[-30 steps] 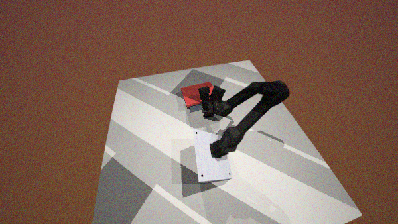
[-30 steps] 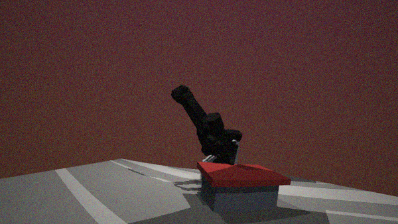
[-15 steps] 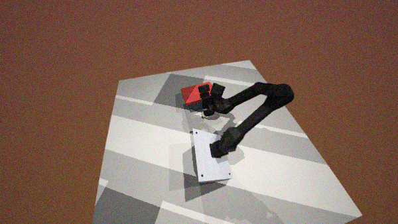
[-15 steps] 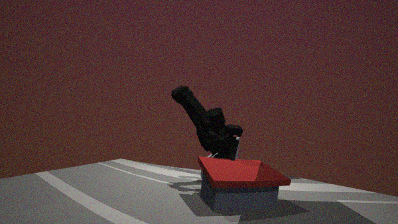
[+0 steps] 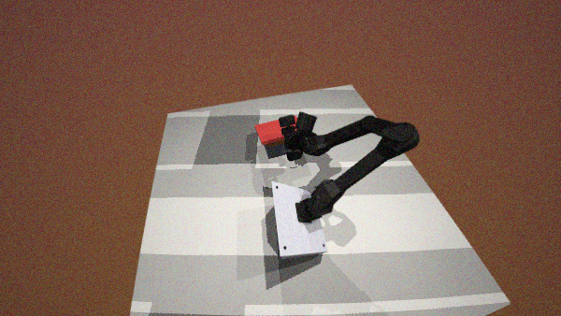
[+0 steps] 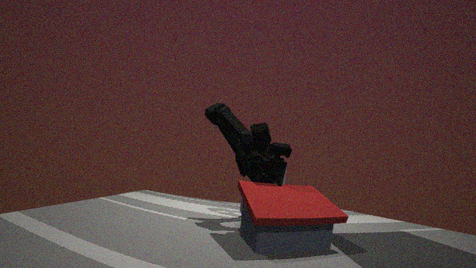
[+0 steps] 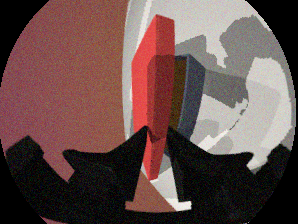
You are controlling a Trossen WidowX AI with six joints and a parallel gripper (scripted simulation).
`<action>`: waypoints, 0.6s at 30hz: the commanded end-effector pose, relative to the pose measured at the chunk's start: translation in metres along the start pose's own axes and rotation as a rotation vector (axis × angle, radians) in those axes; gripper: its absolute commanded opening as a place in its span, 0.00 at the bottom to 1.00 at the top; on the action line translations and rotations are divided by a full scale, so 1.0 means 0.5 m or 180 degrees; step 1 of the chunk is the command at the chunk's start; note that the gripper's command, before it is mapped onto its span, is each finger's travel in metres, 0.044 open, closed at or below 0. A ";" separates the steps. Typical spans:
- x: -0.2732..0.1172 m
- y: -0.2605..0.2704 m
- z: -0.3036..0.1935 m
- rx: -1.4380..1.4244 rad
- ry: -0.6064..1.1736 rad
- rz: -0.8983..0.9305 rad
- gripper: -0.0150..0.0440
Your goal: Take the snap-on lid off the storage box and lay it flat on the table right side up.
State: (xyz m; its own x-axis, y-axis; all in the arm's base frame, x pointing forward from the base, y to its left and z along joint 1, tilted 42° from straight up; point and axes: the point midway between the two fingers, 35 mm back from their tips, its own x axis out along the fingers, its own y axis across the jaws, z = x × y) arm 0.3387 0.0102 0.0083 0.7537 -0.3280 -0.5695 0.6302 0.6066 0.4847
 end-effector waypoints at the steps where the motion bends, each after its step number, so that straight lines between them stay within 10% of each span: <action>1: -0.007 0.027 0.003 0.0023 -0.0007 0.0064 0.25; 18: -0.019 0.077 0.003 0.0026 -0.0007 0.0066 0.25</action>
State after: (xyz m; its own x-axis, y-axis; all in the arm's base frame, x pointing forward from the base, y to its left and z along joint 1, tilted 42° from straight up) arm 0.3495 0.0271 0.0238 0.7525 -0.3290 -0.5705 0.6312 0.6076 0.4821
